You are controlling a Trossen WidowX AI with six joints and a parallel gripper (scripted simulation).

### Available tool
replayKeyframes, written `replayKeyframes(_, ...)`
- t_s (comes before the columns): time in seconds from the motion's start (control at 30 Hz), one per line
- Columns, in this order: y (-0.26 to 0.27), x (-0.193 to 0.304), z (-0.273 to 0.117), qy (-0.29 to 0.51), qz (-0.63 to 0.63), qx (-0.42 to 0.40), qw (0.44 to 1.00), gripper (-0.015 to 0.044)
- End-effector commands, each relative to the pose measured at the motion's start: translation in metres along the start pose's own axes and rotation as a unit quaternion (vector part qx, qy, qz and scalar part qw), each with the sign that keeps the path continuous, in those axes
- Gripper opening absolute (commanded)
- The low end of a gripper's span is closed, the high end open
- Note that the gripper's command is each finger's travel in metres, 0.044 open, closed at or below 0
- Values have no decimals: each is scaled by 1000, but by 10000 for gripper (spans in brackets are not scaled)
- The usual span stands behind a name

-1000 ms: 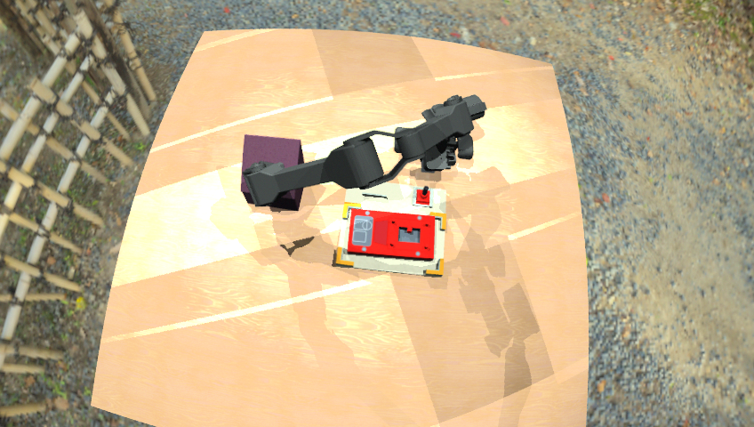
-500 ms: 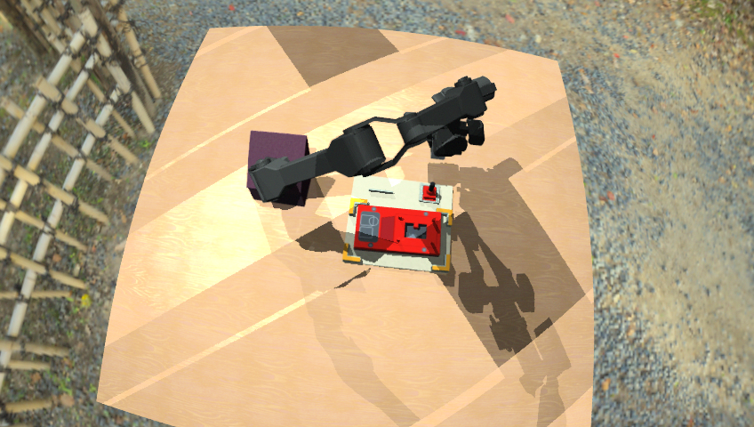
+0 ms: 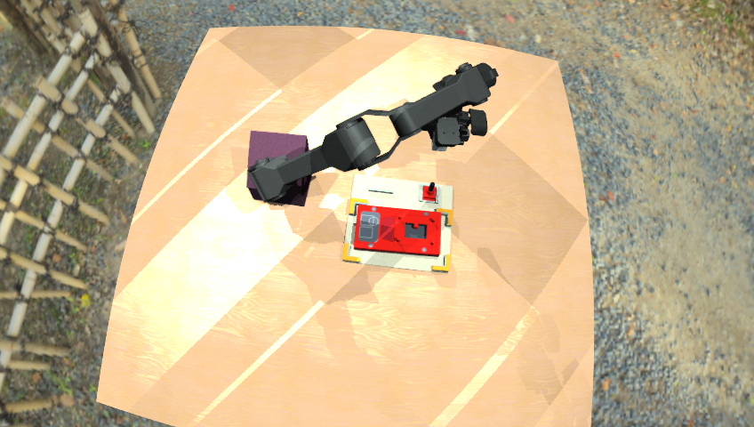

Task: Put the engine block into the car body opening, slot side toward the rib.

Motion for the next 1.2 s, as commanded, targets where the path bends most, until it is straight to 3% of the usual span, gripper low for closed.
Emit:
replayKeyframes(0.0,0,-8,0,2,-25,3,1000,0)
replayKeyframes(0.6,-4,-64,21,7,-233,0,972,0)
replayKeyframes(1.17,-18,-113,42,5,-430,-2,903,0)
Point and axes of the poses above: the point midway between the two fingers, 35 mm back from their tips, its own z axis out along the fingers, its own y axis across the jaws, x = y × z, the point moved 2 cm from there along -z, back along the fingers, and after that the axes turned 7 degrees about -z, right-handed, at the moved point
